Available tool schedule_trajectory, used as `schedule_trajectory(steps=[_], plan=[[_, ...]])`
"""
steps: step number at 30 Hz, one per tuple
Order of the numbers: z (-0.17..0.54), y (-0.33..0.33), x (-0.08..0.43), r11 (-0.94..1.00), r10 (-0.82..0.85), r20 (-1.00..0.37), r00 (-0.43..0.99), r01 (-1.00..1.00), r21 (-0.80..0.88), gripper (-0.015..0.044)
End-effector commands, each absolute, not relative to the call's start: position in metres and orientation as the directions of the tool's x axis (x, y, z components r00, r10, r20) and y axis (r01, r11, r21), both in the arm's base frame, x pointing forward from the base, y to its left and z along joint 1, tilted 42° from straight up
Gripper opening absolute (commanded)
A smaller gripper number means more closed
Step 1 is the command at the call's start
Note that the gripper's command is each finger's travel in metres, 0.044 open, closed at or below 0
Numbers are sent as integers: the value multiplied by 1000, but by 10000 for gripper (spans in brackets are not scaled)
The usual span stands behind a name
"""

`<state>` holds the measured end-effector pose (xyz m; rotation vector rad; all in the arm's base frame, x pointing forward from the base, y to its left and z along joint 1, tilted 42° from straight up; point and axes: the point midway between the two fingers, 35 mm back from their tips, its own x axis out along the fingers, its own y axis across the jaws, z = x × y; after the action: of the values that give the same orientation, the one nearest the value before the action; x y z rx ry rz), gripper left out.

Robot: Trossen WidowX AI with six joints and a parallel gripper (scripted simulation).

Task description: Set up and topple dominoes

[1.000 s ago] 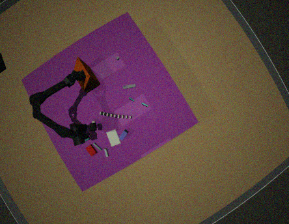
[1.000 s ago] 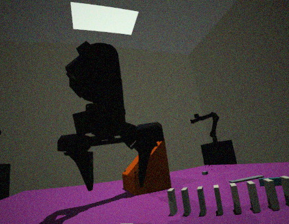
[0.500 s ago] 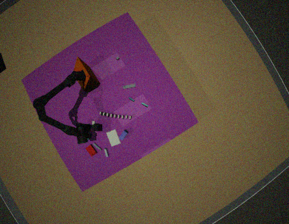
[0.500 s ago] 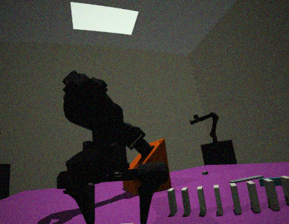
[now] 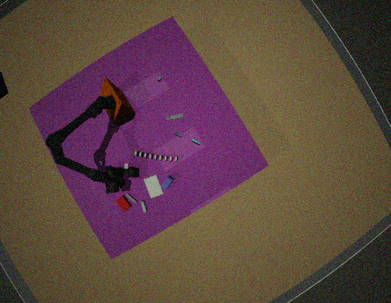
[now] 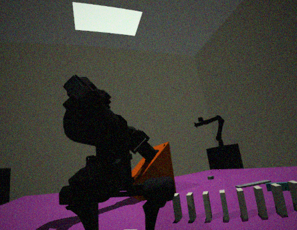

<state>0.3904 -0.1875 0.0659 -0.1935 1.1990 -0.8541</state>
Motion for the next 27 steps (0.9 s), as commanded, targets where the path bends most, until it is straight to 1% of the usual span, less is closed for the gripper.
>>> schedule_trajectory(steps=[1,12,13,23,27], plan=[[64,-187,391,687,-667,-738,104,471,-554,414],[64,-187,391,687,-667,-738,104,471,-554,125],[64,-187,391,687,-667,-738,104,471,-554,107],[66,-186,391,687,-667,-738,104,471,-554,107],[101,-158,386,688,-666,-739,104,471,-553,107]])
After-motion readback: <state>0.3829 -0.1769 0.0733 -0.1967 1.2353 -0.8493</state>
